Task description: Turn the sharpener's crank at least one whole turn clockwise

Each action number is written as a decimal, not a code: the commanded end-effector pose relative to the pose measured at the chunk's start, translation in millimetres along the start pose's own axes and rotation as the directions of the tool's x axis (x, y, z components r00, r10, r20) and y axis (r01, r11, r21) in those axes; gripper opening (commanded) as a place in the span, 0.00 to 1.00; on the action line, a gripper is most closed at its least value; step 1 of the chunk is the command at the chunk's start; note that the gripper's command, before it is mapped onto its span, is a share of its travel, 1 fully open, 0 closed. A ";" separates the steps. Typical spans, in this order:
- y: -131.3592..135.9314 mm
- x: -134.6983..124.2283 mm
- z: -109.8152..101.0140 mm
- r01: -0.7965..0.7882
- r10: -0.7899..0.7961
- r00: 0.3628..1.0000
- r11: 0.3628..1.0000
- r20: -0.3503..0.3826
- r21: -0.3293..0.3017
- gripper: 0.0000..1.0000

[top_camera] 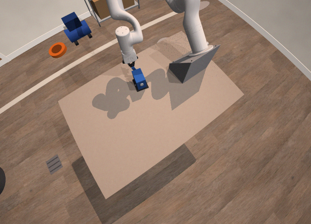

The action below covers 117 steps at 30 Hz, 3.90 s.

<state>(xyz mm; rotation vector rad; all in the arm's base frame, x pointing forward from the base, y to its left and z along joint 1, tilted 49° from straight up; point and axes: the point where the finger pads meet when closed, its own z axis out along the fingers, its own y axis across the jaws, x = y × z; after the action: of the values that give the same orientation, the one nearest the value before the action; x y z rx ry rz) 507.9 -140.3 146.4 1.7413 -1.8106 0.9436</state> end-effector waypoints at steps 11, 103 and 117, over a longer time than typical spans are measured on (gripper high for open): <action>-26.6 0.0 16.2 0.000 0.000 1.000 1.000 0.000 0.001 0.00; -1.9 0.0 102.9 0.000 0.000 1.000 1.000 0.000 0.001 0.00; 4.6 0.0 104.5 0.000 0.000 1.000 1.000 0.000 0.001 0.00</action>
<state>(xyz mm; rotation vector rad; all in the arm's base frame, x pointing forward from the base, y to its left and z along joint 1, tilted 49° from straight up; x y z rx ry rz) 517.7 -217.6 76.3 1.7411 -1.8106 0.9430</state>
